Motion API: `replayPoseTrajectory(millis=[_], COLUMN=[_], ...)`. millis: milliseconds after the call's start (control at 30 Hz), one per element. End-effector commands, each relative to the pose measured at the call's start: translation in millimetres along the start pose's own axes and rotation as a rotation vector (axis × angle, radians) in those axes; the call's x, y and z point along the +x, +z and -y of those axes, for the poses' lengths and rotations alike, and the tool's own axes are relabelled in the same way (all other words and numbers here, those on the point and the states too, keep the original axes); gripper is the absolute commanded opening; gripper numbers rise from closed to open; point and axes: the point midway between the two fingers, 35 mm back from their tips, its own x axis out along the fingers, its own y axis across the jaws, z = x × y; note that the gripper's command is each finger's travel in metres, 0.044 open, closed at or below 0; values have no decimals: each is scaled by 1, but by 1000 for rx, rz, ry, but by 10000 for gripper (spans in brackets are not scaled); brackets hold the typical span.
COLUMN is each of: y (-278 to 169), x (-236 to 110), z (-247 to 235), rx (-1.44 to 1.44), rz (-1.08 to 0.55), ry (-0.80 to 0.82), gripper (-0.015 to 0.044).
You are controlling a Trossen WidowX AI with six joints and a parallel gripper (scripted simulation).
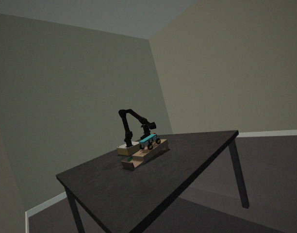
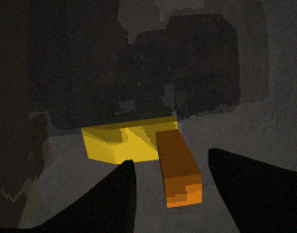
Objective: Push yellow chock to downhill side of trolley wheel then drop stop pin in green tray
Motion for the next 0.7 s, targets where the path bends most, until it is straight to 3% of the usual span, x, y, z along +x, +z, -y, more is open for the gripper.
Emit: replayPoseTrajectory(millis=[0, 200, 367, 667], y=[2, 2, 0, 0], x=[8, 13, 10, 7], z=[1, 1, 1, 1], rx=[1, 1, 1, 1], rz=[6, 6, 1, 2], ry=[-1, -1, -2, -2], gripper=[190, 190, 59, 0])
